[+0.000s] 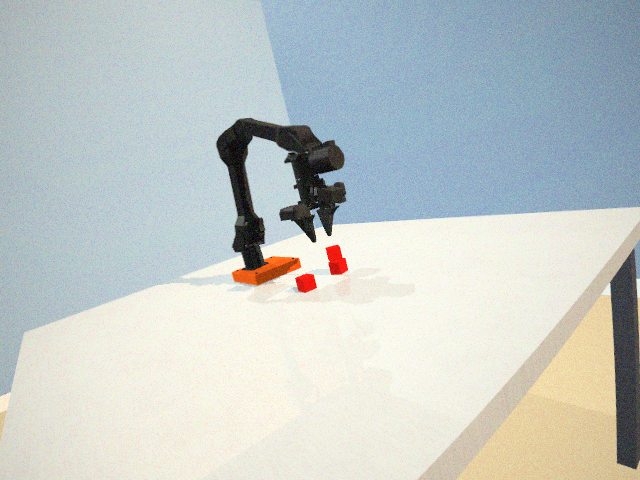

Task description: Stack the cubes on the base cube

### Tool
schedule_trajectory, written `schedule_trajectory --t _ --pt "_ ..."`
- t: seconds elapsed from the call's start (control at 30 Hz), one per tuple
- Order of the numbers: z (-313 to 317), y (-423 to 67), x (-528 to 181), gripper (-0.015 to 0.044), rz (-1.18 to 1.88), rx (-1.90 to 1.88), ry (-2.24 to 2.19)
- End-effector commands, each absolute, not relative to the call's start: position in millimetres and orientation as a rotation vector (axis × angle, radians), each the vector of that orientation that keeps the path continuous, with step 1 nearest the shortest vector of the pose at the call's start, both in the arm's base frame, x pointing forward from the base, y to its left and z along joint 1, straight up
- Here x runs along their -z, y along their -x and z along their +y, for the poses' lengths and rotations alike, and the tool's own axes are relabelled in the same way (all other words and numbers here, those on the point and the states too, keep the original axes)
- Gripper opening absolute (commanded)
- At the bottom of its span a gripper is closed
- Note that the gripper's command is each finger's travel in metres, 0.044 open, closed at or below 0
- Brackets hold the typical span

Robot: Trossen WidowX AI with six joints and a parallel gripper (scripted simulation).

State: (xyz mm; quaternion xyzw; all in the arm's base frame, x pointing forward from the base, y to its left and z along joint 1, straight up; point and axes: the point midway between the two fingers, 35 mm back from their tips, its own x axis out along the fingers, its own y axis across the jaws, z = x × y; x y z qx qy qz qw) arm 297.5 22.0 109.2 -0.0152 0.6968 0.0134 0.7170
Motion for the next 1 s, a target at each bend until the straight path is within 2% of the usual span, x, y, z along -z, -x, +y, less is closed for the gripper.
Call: schedule_trajectory --t 0.0,0.83,0.97 --pt "11 -300 -112 0.0265 1.543 -0.145 0.155" --pt "-63 -302 -136 0.0265 1.302 -1.006 1.047" --pt "-67 -301 -138 0.0265 1.276 -1.056 1.099"
